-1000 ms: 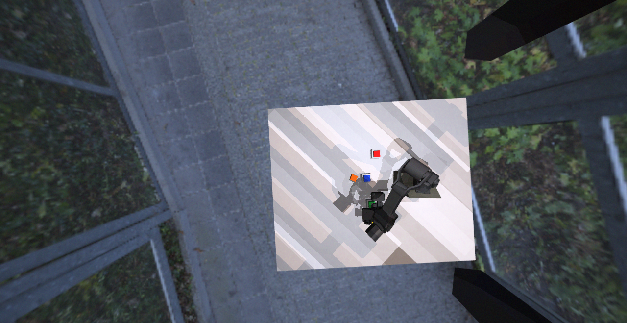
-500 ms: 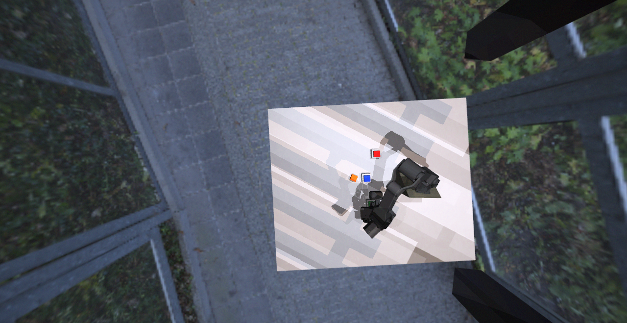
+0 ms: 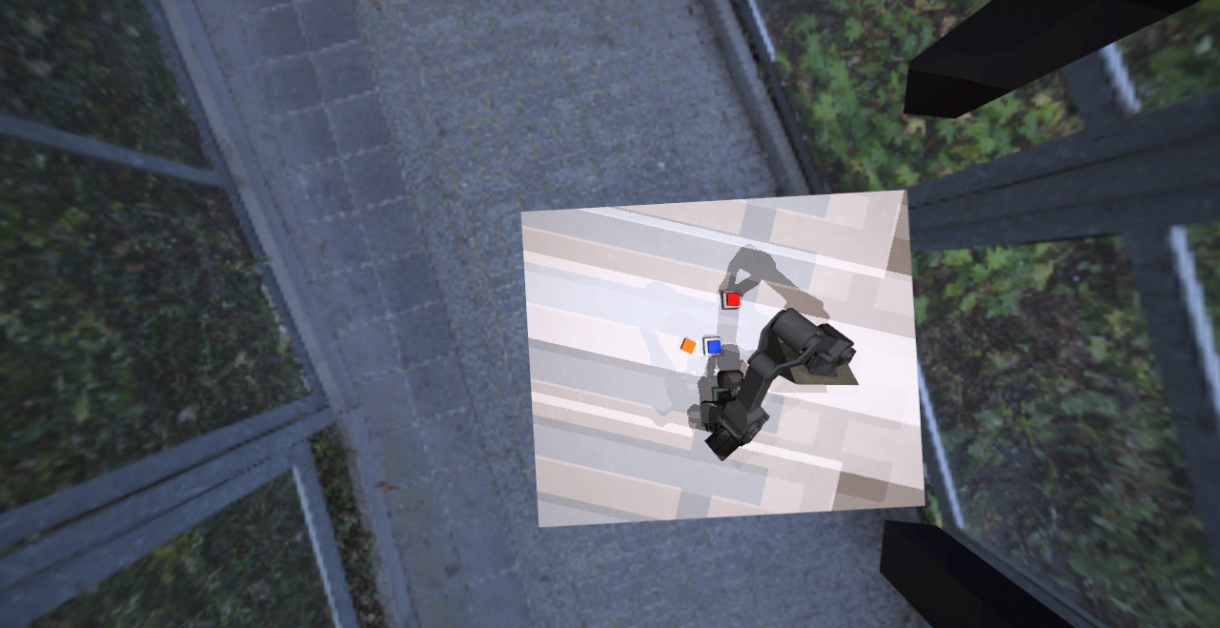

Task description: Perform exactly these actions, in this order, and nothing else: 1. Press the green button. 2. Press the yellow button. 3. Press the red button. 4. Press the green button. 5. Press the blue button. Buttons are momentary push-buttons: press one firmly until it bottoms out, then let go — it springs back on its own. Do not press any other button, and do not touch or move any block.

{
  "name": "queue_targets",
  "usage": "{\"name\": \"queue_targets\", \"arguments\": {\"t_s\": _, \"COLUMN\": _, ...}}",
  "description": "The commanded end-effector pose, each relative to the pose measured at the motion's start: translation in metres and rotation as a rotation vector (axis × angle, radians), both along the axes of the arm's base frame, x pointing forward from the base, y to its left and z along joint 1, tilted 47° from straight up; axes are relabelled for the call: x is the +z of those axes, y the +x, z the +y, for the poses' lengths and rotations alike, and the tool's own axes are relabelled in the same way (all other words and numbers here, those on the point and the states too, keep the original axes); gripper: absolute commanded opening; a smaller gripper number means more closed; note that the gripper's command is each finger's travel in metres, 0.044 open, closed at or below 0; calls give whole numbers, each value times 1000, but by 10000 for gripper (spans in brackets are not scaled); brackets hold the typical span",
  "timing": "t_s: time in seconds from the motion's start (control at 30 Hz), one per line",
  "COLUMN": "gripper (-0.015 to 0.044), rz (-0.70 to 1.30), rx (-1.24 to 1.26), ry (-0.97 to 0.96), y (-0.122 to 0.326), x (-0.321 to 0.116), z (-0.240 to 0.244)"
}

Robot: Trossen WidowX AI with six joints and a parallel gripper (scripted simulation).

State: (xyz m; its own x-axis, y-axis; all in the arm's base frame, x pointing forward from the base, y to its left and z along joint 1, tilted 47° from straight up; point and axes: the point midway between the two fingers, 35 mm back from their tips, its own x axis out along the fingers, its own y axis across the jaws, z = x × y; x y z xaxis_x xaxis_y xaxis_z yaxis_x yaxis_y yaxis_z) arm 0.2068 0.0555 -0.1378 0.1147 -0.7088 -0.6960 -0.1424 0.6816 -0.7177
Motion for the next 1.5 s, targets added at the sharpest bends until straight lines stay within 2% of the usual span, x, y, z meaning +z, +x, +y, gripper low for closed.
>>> {"name": "queue_targets", "arguments": {"t_s": 0.0, "gripper": 20, "rz": 8, "rx": 4, "ry": -8, "y": -2, "x": 0, "z": -2}}
{"name": "queue_targets", "arguments": {"t_s": 0.23, "gripper": 20, "rz": 1, "rx": 0, "ry": 0, "y": 0, "x": 2, "z": 2}}
{"name": "queue_targets", "arguments": {"t_s": 0.33, "gripper": 20, "rz": 8, "rx": 4, "ry": -6, "y": -5, "x": 22, "z": 21}}
{"name": "queue_targets", "arguments": {"t_s": 0.47, "gripper": 20, "rz": 9, "rx": 4, "ry": -6, "y": -6, "x": 26, "z": 25}}
{"name": "queue_targets", "arguments": {"t_s": 0.6, "gripper": 20, "rz": 10, "rx": 4, "ry": -3, "y": -12, "x": 64, "z": 65}}
{"name": "queue_targets", "arguments": {"t_s": 0.73, "gripper": 20, "rz": 10, "rx": 4, "ry": -4, "y": -13, "x": 67, "z": 67}}
{"name": "queue_targets", "arguments": {"t_s": 1.07, "gripper": 20, "rz": 11, "rx": 4, "ry": 3, "y": -39, "x": -1, "z": 132}}
{"name": "queue_targets", "arguments": {"t_s": 1.17, "gripper": 20, "rz": 10, "rx": 4, "ry": 3, "y": -39, "x": -4, "z": 130}}
{"name": "queue_targets", "arguments": {"t_s": 1.3, "gripper": 20, "rz": 9, "rx": 4, "ry": 2, "y": -32, "x": -42, "z": 90}}
{"name": "queue_targets", "arguments": {"t_s": 1.47, "gripper": 20, "rz": 9, "rx": 4, "ry": 1, "y": -32, "x": -44, "z": 87}}
